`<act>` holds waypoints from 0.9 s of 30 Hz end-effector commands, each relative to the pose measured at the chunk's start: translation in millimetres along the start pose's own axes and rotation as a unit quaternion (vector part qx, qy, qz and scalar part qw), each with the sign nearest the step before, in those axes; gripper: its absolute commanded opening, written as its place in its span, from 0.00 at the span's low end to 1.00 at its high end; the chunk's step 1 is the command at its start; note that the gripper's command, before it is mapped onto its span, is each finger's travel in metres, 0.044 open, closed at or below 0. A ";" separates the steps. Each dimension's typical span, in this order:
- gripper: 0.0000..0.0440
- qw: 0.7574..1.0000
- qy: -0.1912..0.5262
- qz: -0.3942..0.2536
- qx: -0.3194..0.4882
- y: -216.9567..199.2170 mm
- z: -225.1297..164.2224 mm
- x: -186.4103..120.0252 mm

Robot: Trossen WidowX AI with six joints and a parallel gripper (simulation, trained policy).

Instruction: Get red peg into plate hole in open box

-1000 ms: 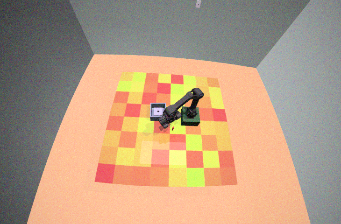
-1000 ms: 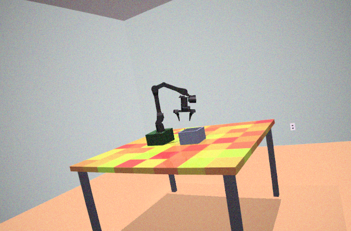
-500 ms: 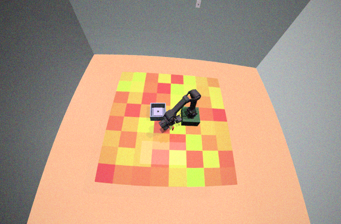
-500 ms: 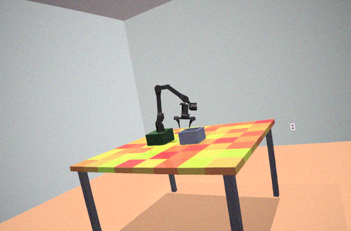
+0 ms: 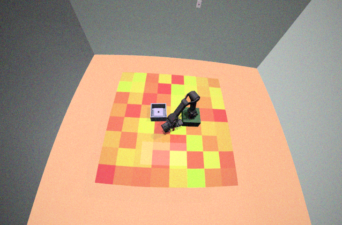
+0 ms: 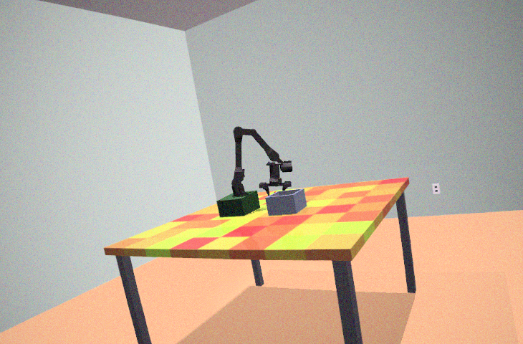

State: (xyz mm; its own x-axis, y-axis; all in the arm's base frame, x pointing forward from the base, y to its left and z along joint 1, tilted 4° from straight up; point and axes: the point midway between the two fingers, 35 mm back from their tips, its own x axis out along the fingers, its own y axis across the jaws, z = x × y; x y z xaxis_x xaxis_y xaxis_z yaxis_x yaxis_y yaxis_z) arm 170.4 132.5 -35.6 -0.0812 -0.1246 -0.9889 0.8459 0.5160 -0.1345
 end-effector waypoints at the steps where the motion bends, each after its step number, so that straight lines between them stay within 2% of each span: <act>1: 0.65 1.000 0.005 -0.007 0.008 -7.4 -2.8 12.4; 12: 0.01 0.999 0.038 -0.018 0.013 -6.4 -7.5 18.3; 27: 0.00 0.999 -0.008 0.027 -0.023 -1.8 10.2 -15.6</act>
State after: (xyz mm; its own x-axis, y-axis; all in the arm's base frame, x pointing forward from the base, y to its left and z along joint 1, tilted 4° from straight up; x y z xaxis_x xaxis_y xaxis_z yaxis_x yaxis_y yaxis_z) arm 168.9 124.5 -30.6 -0.0668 -0.1102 -0.9917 0.8321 0.5423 -0.1163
